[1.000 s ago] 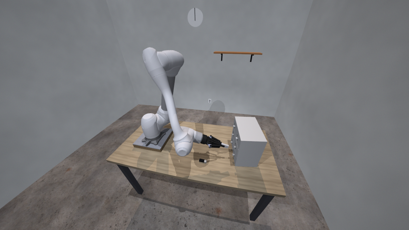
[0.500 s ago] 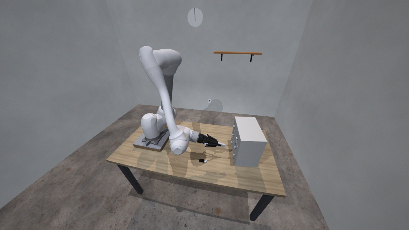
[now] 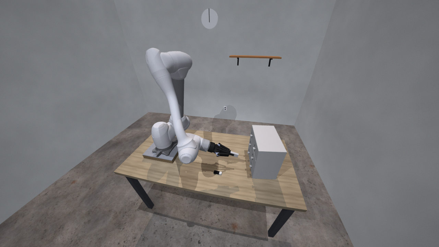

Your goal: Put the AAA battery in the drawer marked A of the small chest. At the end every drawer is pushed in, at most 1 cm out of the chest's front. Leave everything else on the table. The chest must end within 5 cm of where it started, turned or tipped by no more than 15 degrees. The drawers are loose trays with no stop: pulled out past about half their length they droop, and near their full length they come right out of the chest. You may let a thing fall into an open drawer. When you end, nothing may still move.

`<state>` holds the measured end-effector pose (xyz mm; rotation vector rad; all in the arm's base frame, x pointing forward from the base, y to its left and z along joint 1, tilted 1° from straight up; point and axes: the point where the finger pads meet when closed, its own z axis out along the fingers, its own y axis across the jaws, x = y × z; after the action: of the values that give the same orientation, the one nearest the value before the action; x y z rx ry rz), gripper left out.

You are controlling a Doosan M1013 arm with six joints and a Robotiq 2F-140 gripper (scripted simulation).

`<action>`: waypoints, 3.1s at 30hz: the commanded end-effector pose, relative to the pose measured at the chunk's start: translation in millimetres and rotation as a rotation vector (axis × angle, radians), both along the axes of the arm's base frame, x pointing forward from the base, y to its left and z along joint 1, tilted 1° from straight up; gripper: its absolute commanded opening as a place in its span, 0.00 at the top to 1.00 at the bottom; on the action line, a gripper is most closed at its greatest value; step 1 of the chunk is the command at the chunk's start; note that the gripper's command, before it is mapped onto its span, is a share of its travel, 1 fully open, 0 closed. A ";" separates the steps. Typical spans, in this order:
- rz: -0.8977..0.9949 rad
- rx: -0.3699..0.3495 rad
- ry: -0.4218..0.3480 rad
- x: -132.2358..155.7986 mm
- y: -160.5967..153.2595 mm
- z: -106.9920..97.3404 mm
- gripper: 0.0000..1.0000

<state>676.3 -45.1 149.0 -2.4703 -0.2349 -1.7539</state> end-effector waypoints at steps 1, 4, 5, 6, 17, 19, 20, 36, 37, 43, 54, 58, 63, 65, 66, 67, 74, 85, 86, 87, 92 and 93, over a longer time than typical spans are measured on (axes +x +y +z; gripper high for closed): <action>0.000 -0.001 0.008 -0.6 0.0 0.7 1.00; 0.001 -0.005 0.028 -2.3 -0.2 2.3 1.00; 0.000 -0.007 0.037 -3.1 -0.5 3.1 1.00; 0.000 -0.009 0.048 -4.1 -0.7 4.0 1.00; 0.000 -0.037 0.201 -17.1 -2.7 16.4 1.00; -0.001 -0.044 0.236 -20.1 -3.7 19.4 1.00; 0.000 -0.046 0.253 -21.5 -3.3 20.5 1.00; -0.001 -0.085 0.460 -39.0 -6.5 37.8 1.00; -0.003 -0.089 0.476 -40.4 -7.3 39.1 1.00; -0.002 -0.111 0.592 -50.1 -8.7 48.7 1.00; 0.003 -0.154 0.804 -76.8 -14.0 74.2 1.00; 0.009 -0.169 0.901 -87.4 -15.9 84.4 1.00; 0.006 -0.186 0.998 -93.4 -17.1 90.2 1.00; -0.006 -0.213 1.136 -96.4 -17.6 93.1 1.00; -0.007 -0.216 1.150 -97.6 -17.9 94.3 1.00; -0.007 -0.218 1.162 -98.6 -18.0 95.3 1.00; -0.007 -0.225 1.197 -101.6 -18.6 98.2 1.00; -0.007 -0.225 1.198 -101.6 -18.6 98.2 1.00; -0.007 -0.225 1.198 -101.6 -18.6 98.2 1.00; -0.007 -0.225 1.198 -101.6 -18.6 98.2 1.00; -0.007 -0.225 1.198 -101.6 -18.6 98.2 0.00; -0.007 -0.225 1.198 -101.6 -18.6 98.2 0.00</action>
<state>574.7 -63.7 247.2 -3.1323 -0.2914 -0.0252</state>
